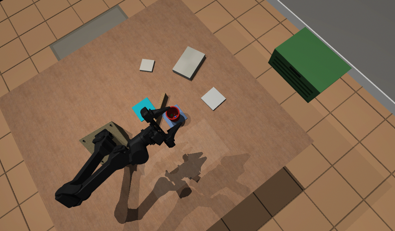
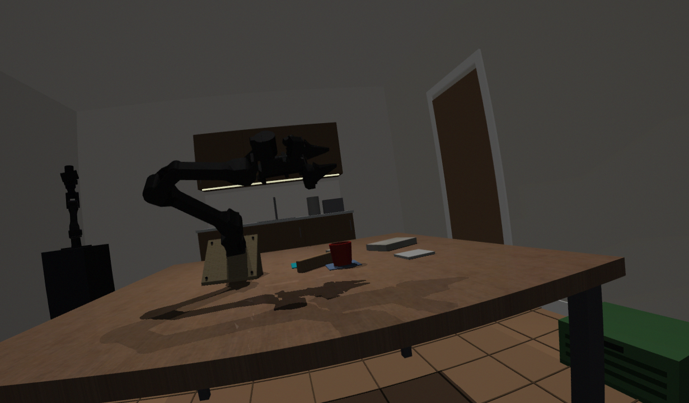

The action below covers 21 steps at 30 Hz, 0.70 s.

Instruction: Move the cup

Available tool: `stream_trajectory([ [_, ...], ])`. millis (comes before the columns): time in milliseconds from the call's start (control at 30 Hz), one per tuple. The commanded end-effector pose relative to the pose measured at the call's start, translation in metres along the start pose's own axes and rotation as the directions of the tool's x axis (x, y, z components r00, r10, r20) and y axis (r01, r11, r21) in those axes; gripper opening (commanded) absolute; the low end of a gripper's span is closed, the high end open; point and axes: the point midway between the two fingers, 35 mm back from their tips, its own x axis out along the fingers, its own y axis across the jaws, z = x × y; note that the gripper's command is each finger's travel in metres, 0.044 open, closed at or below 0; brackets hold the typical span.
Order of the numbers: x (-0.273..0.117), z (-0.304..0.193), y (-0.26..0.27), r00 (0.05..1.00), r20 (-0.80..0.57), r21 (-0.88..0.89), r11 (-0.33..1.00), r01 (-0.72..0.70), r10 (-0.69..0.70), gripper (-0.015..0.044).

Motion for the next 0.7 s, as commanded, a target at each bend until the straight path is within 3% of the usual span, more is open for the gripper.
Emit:
stream_trajectory([
  [0,0.001,-0.001,0.0,1.0,-0.006,-0.004,1.0,0.001,-0.001,0.0374],
  [167,0.024,-0.04,-0.001,0.977,-0.211,-0.14,0.99,0.004,-0.034,0.0242],
  [300,0.041,-0.092,-0.011,0.873,-0.467,-0.301,0.953,-0.011,-0.138,0.0148],
  [500,0.041,-0.168,-0.027,0.555,-0.76,-0.529,0.819,-0.224,-0.339,0.0148],
  [667,0.025,-0.21,-0.041,0.234,-0.821,-0.556,0.636,-0.536,-0.52,0.0148],
])
